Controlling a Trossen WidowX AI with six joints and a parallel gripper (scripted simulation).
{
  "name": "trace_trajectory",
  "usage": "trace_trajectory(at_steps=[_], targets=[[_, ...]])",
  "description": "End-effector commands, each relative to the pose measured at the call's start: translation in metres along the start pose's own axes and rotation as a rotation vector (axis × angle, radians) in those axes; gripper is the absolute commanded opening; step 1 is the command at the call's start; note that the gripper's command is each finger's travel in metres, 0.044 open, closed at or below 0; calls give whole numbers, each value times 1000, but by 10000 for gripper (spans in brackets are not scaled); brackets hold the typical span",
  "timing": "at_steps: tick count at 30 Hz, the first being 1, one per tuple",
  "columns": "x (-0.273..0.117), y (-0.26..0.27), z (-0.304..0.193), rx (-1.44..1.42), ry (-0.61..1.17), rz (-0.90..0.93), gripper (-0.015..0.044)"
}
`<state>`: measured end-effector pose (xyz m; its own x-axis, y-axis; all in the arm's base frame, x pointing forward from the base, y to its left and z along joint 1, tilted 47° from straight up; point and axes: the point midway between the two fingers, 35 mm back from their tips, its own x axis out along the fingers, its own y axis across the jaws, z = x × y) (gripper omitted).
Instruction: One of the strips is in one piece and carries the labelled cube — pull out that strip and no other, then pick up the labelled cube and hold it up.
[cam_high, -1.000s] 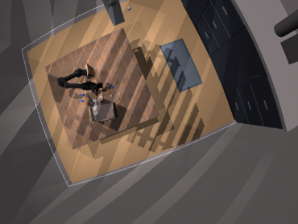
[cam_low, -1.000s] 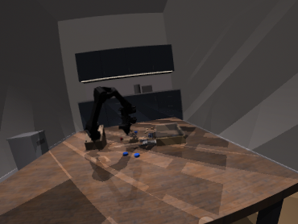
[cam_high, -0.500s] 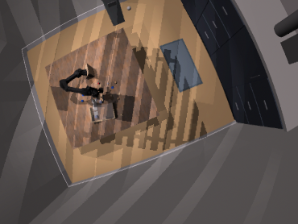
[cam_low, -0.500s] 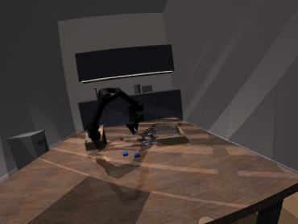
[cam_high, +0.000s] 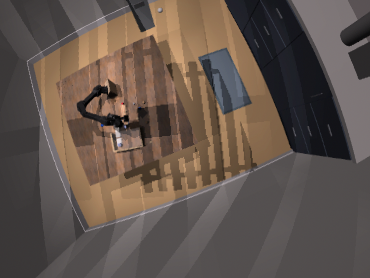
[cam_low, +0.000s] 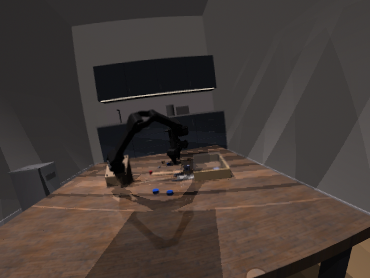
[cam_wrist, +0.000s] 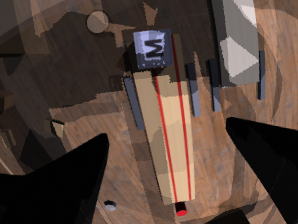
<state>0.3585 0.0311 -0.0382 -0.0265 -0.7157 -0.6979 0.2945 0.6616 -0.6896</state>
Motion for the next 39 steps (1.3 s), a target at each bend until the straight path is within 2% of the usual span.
trace_trajectory(at_steps=[1, 13, 20, 21, 39], targets=[[1, 1, 15, -7, 3, -7, 440], [1, 3, 60, -5, 1, -7, 440], [10, 3, 60, -5, 1, -7, 256], [12, 3, 60, -5, 1, -7, 250], [41, 2, 60, -5, 0, -8, 250]])
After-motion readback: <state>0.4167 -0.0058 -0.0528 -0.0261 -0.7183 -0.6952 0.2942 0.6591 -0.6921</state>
